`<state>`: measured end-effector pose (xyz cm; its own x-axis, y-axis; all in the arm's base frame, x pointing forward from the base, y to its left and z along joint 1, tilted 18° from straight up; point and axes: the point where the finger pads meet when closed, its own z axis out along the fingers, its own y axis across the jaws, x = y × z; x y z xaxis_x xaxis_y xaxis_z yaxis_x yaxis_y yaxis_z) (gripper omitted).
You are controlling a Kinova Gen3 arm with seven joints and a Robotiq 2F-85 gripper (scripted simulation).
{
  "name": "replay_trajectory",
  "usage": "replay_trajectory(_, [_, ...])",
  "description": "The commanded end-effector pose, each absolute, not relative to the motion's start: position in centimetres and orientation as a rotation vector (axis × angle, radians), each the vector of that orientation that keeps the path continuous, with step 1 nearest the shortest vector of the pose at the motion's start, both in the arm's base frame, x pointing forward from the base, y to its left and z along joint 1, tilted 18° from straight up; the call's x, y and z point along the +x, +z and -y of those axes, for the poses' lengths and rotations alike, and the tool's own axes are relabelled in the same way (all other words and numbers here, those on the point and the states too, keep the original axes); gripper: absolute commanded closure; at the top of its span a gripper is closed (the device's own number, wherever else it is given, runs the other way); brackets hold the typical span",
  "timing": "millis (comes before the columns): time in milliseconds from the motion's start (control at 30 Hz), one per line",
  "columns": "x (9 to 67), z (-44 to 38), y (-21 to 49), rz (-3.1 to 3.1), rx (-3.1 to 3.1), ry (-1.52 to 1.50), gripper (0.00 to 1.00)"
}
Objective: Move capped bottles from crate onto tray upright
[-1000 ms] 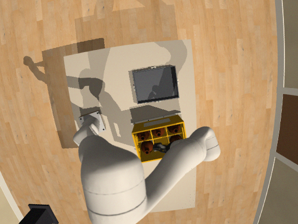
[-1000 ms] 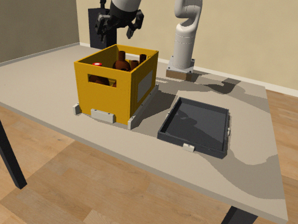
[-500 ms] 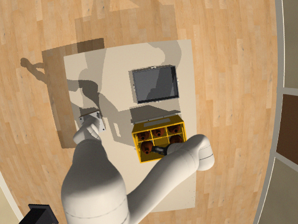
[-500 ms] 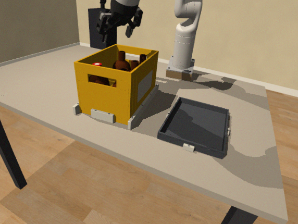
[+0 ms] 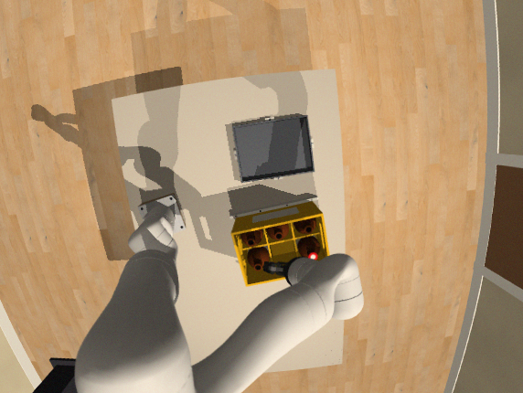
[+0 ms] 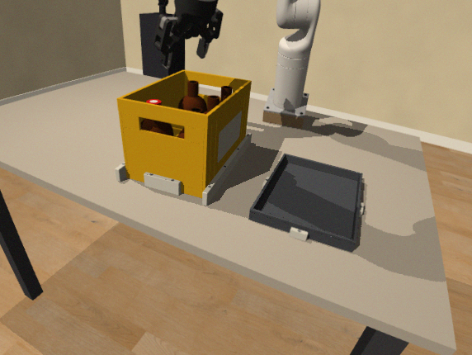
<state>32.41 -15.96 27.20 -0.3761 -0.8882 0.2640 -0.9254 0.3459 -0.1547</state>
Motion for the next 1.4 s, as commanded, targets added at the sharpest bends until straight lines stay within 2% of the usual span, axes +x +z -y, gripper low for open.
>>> replay_trajectory(0, [32.41, 15.98, 27.26, 2.464, 1.699, 0.420, 0.00])
replay_trajectory(1367, [32.33, 16.14, 27.32, 2.331, 2.335, 0.352, 0.00])
